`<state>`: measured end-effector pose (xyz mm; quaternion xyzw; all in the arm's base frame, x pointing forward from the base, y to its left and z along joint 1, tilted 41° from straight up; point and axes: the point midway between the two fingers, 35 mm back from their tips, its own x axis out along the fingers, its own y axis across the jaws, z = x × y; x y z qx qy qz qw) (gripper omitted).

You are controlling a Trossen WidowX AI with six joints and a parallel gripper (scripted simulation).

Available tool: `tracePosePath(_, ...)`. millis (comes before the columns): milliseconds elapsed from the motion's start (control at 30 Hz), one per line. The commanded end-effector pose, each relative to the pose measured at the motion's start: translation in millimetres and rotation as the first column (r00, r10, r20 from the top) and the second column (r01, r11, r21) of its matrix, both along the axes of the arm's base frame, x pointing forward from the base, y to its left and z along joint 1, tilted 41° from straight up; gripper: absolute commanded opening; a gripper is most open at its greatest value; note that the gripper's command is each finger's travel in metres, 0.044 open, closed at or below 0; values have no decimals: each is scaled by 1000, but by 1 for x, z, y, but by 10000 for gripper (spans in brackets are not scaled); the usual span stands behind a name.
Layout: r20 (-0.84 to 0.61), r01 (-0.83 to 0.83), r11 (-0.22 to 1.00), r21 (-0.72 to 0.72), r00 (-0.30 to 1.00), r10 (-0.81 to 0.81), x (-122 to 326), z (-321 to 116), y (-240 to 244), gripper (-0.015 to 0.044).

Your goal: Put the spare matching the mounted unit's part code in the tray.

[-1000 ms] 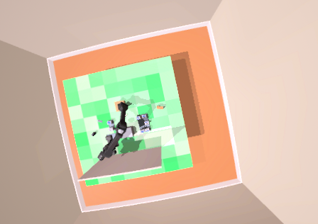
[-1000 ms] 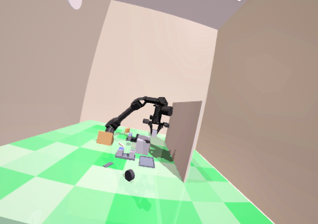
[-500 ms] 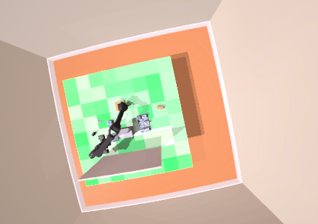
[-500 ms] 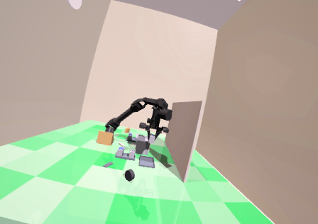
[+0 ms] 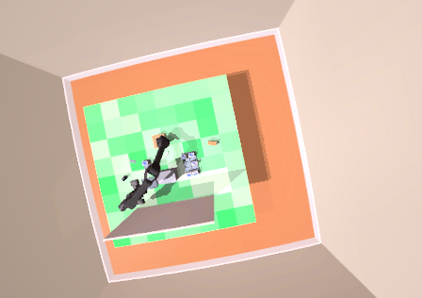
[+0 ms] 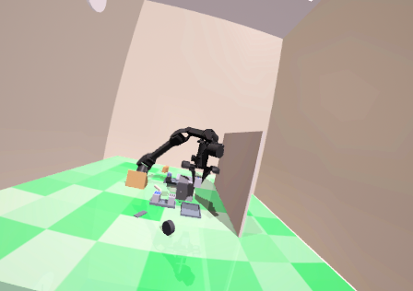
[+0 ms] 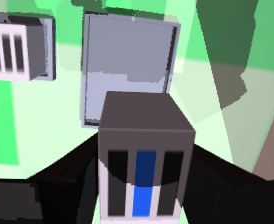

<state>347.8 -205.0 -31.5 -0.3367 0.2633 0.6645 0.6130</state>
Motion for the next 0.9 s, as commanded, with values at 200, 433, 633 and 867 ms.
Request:
tracePosePath(200,-2,3,1000,2,1000,-3,1,-7,4,0)
tracePosePath(433,-2,3,1000,2,1000,-3,1,-11,7,0)
tracePosePath(633,-2,4,1000,2,1000,-4,2,-14,10,0)
tracePosePath(867,-2,4,1000,2,1000,-4,2,-18,13,0)
